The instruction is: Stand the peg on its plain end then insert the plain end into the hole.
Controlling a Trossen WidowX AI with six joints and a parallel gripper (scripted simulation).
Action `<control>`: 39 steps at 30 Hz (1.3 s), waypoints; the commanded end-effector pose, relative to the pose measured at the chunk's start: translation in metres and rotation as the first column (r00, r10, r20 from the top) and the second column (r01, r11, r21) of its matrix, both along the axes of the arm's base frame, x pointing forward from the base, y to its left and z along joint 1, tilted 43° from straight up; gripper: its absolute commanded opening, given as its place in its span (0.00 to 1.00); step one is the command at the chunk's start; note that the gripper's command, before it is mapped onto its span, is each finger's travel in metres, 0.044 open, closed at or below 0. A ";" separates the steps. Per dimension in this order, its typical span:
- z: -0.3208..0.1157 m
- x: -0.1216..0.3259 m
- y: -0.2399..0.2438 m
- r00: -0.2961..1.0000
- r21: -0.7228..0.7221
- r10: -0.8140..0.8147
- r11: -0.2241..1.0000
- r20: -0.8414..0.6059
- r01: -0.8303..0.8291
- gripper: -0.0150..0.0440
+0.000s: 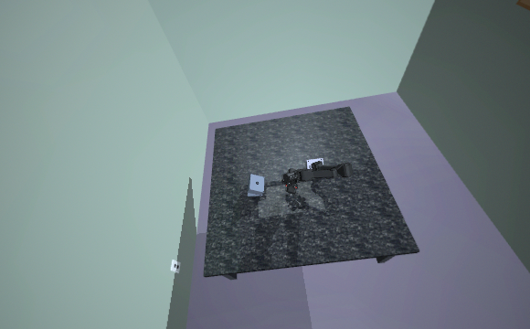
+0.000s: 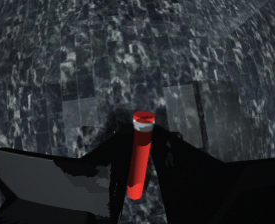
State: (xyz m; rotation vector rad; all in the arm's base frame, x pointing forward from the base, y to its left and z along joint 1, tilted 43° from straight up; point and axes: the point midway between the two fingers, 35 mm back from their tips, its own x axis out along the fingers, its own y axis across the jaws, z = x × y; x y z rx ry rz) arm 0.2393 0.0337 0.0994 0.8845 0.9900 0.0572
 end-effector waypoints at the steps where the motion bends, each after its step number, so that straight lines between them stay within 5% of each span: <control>1: 0.001 -0.003 0.000 0.999 -0.012 -0.029 0.999 0.026 0.030 0.34; 39: 0.012 -0.026 0.002 0.939 -0.087 -0.232 0.961 0.253 0.261 0.34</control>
